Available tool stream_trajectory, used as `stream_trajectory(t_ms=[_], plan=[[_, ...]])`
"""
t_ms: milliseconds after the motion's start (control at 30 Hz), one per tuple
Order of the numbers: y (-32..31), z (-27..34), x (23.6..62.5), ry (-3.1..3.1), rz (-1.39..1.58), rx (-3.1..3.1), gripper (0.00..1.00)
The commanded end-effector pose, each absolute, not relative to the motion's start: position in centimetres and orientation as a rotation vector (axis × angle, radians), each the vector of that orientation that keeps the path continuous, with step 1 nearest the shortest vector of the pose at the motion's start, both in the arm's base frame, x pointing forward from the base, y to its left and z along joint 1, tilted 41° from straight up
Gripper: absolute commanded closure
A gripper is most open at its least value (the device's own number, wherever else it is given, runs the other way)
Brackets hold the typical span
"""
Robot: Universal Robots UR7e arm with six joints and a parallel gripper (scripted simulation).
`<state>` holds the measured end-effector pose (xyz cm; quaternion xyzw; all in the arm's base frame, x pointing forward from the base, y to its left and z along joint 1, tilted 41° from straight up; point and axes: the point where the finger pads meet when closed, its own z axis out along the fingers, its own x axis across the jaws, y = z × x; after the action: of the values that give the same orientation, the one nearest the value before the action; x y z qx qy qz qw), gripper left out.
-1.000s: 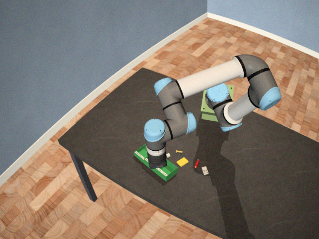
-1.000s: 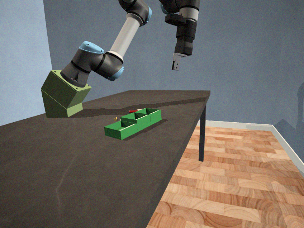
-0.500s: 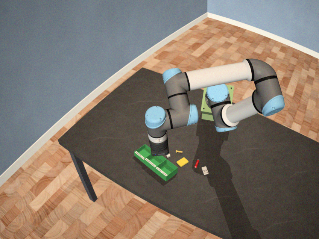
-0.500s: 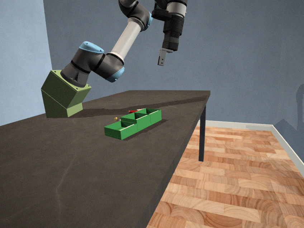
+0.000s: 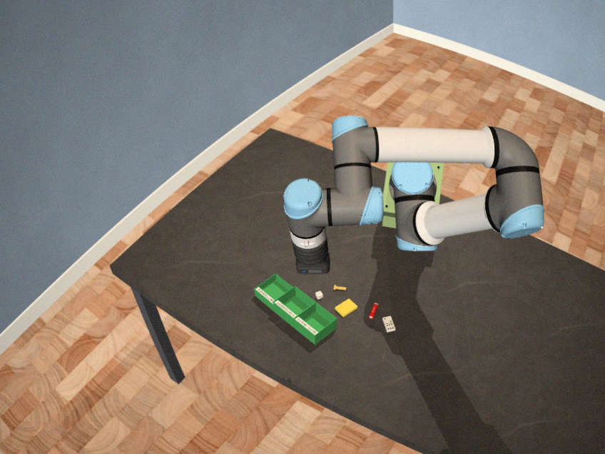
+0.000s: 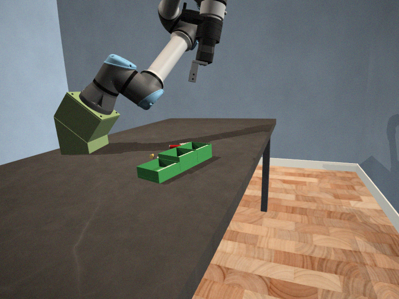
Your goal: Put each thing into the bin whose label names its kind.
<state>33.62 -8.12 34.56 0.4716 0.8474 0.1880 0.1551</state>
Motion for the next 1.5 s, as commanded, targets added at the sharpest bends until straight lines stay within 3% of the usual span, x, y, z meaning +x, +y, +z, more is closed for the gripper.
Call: stream_trajectory(t_ms=[0,633,1467], plan=[[-8.1,33.9,32.0,2.414,0.559,1.385,0.69],[-5.6,28.9,26.7,2.226,0.730,1.677,0.69],[-3.0,24.1,26.7,1.916,0.919,1.890,0.69]])
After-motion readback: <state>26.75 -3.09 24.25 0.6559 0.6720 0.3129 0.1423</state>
